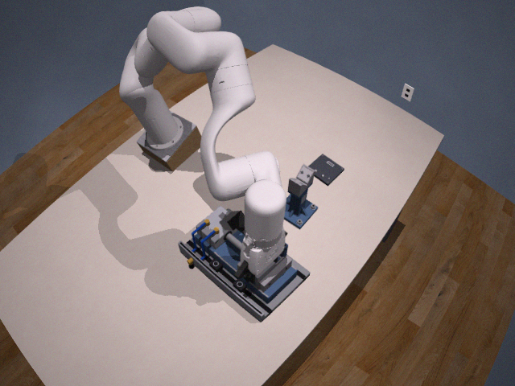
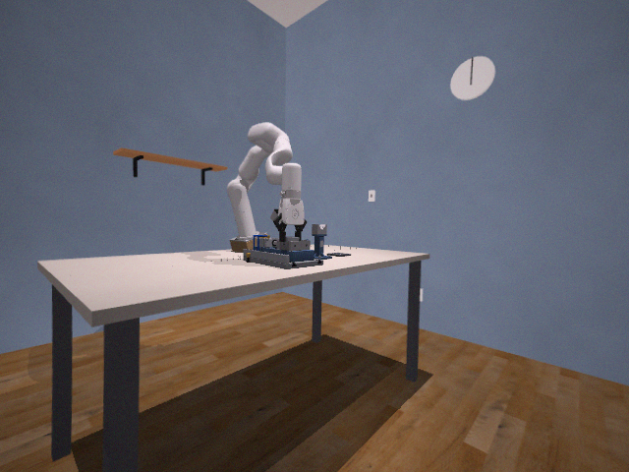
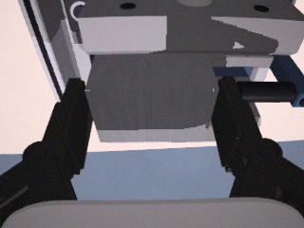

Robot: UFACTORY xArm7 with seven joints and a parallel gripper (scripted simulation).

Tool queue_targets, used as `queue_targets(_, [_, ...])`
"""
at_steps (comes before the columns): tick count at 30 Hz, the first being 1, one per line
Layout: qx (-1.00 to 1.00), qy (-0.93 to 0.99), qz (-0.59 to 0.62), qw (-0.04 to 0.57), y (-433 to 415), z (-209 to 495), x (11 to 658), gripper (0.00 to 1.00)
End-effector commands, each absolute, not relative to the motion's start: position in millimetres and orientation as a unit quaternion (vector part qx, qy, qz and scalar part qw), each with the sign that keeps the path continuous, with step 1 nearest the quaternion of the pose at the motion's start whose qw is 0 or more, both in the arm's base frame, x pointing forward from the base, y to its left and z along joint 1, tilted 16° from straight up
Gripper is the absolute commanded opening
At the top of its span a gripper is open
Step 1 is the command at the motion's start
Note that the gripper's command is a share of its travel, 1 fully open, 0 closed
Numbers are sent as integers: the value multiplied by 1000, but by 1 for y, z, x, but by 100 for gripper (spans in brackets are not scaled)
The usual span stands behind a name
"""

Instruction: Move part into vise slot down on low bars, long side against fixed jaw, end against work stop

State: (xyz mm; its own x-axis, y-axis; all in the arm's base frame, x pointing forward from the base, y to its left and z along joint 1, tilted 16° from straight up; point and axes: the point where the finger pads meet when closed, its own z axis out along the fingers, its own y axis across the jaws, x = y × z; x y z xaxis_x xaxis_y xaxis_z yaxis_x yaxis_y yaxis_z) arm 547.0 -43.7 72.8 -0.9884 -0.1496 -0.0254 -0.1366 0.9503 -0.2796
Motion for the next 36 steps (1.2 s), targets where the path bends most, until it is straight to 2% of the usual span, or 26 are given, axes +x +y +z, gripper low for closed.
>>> queue_targets(1, [-73, 987, -140, 25, -43, 74, 548, 81])
queue_targets(17, [-73, 987, -140, 25, -42, 80, 548, 81])
queue_targets(36, [-73, 987, -140, 25, -29, 126, 545, 81])
